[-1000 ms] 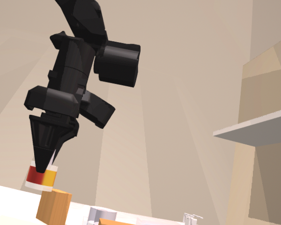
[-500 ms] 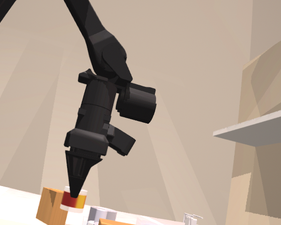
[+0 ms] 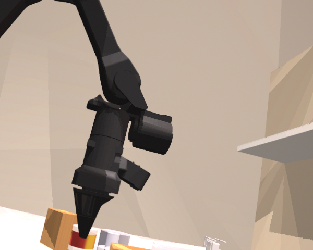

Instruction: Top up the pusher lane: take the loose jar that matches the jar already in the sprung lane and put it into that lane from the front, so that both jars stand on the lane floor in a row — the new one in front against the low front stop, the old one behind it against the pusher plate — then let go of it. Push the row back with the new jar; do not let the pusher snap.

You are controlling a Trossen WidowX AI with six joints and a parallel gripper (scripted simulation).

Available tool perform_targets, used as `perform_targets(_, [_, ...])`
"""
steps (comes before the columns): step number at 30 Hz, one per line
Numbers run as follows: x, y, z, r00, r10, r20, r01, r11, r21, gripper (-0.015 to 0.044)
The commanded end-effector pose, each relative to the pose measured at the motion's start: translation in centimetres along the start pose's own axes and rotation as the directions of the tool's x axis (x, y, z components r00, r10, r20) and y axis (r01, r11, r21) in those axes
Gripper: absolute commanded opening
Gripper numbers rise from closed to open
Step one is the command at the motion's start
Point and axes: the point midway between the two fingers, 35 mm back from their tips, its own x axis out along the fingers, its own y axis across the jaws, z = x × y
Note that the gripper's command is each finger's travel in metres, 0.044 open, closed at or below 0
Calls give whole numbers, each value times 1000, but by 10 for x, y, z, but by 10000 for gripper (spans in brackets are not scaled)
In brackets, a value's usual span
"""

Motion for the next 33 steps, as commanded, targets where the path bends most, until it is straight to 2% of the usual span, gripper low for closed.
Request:
perform_targets(1, [3, 0, 1, 1000, -3, 1, 3, 1000, 5, 0])
perform_targets(33, [3, 0, 12, 1000, -3, 2, 3, 1000, 5, 0])
